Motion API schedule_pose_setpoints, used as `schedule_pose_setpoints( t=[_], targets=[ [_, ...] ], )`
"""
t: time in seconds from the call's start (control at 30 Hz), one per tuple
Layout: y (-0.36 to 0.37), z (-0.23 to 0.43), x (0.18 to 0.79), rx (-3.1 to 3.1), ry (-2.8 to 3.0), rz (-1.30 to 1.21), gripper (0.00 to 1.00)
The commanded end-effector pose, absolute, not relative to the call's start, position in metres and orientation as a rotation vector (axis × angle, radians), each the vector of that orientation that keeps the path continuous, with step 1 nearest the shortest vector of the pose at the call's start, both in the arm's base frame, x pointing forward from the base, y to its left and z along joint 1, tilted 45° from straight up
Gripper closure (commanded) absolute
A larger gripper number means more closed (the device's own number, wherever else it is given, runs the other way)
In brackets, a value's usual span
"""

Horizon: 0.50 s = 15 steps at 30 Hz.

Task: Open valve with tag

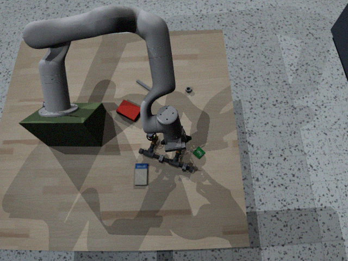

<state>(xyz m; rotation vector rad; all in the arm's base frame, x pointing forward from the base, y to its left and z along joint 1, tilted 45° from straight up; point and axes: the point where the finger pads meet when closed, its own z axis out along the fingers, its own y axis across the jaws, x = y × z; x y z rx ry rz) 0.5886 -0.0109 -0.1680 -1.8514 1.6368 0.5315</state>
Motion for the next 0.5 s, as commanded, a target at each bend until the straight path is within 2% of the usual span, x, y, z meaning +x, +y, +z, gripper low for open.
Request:
schedule_pose_setpoints(
  t=[0.0, 0.47],
  targets=[
    [-0.0116, -0.1676, 0.5894, -1.851, 1.637, 0.529, 1.0],
    [-0.0116, -0.1676, 0.5894, -1.856, 1.631, 0.527, 1.0]
  ],
)
